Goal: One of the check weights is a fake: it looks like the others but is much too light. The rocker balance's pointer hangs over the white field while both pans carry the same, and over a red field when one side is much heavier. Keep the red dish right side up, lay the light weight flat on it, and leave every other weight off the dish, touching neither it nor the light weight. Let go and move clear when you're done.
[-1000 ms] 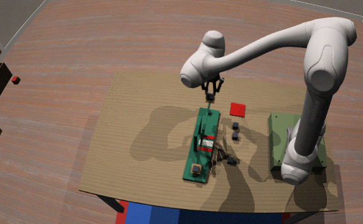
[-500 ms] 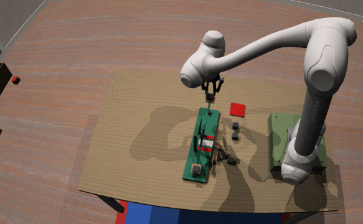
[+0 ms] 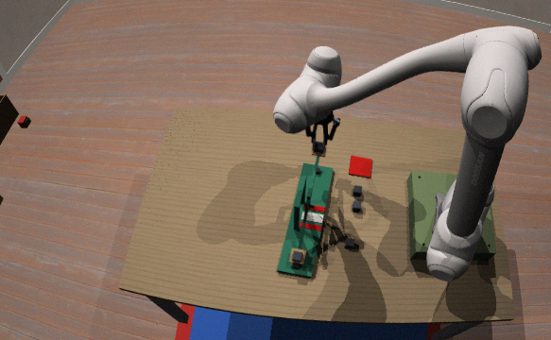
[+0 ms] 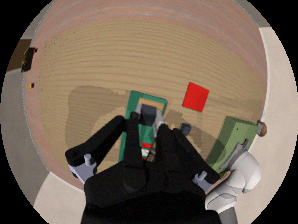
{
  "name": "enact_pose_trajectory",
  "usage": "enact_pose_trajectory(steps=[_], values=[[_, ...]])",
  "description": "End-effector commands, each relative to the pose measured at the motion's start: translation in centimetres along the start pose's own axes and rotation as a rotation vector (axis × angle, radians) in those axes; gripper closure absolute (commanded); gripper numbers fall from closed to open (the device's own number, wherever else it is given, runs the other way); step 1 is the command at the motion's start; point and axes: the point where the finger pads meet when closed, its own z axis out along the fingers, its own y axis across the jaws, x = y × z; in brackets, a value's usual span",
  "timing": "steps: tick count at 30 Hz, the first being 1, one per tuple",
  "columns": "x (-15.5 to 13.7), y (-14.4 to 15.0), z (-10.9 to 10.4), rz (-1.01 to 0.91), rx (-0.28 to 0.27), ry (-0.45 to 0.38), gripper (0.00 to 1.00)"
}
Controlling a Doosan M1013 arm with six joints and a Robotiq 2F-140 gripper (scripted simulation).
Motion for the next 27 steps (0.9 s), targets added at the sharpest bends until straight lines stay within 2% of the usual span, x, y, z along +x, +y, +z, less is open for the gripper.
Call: enact_pose_trajectory(steps=[1,7,15,17,23,27], values=[[-0.1,-0.1,0.2,0.003,0.003,0.001,0.76],[-0.1,-0.1,-0.3,0.003,0.003,0.001,0.76],[-0.1,-0.1,-3.8,0.003,0.003,0.001,0.76],[-0.1,-0.1,-3.8,0.003,0.003,0.001,0.76],[-0.1,-0.1,-6.4,0.003,0.003,0.001,0.76],[-0.1,-0.1,-6.8,0.003,0.003,0.001,0.76]])
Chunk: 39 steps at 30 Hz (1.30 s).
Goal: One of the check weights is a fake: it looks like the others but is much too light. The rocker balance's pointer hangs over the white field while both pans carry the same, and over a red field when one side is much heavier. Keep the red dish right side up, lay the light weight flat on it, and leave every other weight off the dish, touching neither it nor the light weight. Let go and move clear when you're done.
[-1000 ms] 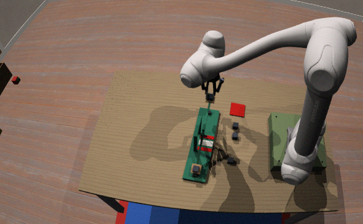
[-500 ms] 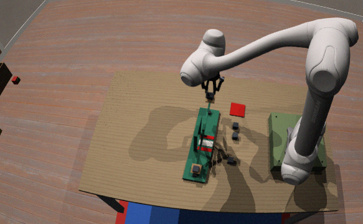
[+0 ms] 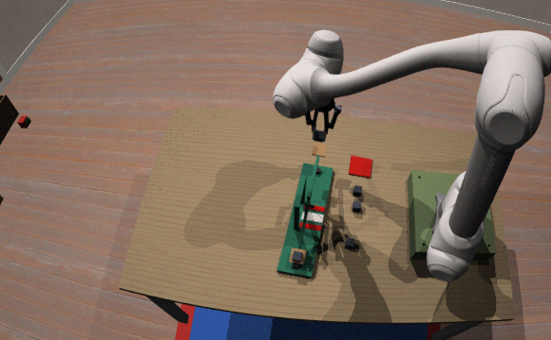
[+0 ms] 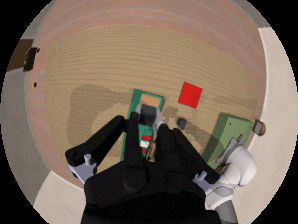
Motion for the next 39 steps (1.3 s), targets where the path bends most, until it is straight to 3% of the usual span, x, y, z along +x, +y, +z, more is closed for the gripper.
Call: enact_pose_trajectory(steps=[1,15,22,24,33,39], values=[[-0.2,0.1,-0.6,0.004,-0.004,-0.001,0.76],[-0.2,1.1,-0.6,0.007,-0.004,-0.001,0.76],[-0.2,6.7,-0.6,0.007,-0.004,-0.001,0.76],[-0.2,6.7,-0.6,0.007,-0.004,-0.001,0.76],[-0.2,15.2,-0.7,0.007,-0.004,-0.001,0.76],[-0.2,17.1,-0.7,0.007,-0.004,-0.001,0.76]])
